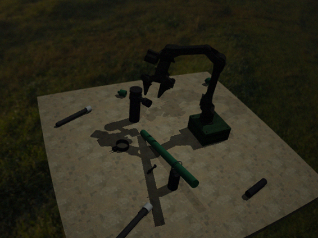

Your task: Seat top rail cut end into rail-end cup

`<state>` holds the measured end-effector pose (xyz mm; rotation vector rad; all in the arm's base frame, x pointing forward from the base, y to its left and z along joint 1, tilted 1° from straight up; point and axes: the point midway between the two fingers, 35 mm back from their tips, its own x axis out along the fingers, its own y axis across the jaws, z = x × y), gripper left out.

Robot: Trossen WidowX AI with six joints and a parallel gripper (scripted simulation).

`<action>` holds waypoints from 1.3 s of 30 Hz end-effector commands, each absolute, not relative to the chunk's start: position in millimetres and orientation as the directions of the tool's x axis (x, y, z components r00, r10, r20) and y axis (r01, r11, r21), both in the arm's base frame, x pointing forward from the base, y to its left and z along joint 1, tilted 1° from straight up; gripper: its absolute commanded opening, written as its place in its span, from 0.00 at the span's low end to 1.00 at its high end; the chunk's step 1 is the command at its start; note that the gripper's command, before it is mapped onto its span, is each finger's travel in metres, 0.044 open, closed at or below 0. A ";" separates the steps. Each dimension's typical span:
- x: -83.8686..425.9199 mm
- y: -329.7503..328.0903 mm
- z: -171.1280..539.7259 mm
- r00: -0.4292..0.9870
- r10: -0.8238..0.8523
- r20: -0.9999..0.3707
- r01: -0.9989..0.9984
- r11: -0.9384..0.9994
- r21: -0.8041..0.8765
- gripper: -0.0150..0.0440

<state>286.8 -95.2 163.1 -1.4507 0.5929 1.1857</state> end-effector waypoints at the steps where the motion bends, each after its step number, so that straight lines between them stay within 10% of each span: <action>1: 276.8 -125.9 165.9 0.407 0.294 -0.865 -0.683 -0.531 -0.502 1.00; 39: 291.0 -118.9 114.8 0.407 0.294 -0.865 -0.683 -0.531 -0.502 1.00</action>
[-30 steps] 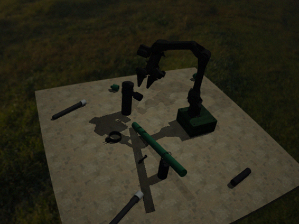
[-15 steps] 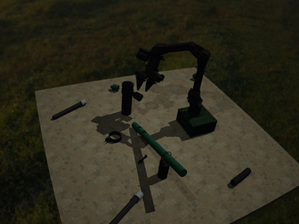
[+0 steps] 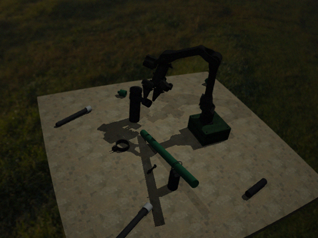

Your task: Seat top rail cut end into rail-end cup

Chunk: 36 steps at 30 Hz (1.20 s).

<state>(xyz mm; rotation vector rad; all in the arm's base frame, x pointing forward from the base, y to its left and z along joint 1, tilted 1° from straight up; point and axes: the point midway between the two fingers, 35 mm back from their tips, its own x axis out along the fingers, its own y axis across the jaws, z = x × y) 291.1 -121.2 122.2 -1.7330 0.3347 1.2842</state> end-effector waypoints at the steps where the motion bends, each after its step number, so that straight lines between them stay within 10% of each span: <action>1: 291.7 -118.5 113.4 0.407 0.294 -0.865 -0.683 -0.531 -0.502 1.00; 27: 305.7 -105.3 80.7 0.409 0.296 -0.863 -0.682 -0.530 -0.504 1.00; 36: 305.7 -105.3 80.7 0.409 0.296 -0.863 -0.682 -0.530 -0.504 0.60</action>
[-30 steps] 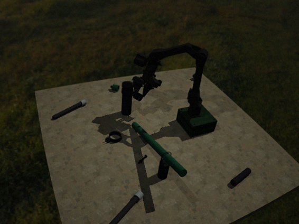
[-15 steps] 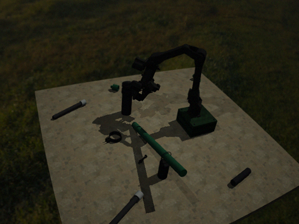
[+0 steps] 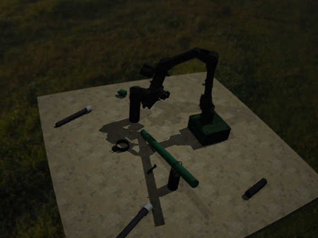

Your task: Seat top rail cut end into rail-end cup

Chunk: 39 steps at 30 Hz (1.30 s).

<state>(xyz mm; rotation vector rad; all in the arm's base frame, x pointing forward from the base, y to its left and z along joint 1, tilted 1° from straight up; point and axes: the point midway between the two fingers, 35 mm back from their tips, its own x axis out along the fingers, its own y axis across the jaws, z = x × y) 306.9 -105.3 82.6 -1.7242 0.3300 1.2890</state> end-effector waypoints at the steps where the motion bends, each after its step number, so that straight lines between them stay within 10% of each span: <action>1: 305.7 -105.3 80.7 0.409 0.296 -0.863 -0.682 -0.530 -0.504 0.56; 10: 307.7 -103.9 80.7 0.416 0.285 -0.863 -0.695 -0.512 -0.504 0.25; 39: 330.5 -91.6 81.3 0.483 0.165 -0.860 -0.807 -0.298 -0.510 0.25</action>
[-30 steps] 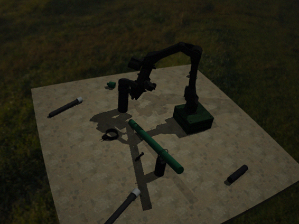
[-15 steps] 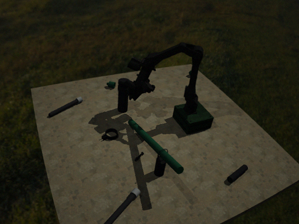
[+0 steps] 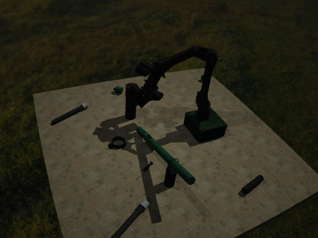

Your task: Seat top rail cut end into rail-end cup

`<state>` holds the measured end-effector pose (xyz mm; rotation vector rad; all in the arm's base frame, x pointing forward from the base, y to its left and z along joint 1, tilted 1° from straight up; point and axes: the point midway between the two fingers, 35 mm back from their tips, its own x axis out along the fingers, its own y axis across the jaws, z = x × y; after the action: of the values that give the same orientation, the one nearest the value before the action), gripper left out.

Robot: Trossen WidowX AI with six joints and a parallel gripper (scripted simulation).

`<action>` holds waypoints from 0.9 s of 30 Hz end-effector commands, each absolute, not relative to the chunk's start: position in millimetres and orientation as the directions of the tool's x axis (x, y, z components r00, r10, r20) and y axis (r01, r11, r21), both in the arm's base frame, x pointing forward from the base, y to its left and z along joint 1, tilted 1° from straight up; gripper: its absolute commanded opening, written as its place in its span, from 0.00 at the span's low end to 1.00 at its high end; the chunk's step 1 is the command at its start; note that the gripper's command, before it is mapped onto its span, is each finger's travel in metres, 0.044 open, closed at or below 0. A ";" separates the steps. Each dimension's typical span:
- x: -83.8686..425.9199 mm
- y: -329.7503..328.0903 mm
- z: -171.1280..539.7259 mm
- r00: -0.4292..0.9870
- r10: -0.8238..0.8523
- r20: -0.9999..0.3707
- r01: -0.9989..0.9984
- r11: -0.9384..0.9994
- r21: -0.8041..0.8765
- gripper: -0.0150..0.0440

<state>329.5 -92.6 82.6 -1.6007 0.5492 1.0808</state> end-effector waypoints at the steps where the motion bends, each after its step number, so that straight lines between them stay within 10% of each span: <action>1: 331.0 -91.5 81.3 0.484 0.163 -0.860 -0.809 -0.293 -0.510 0.25; 27: 352.5 -86.3 82.0 0.512 0.049 -0.858 -0.853 -0.092 -0.514 0.25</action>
<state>350.8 -86.8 82.5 -1.4891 0.7210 0.8955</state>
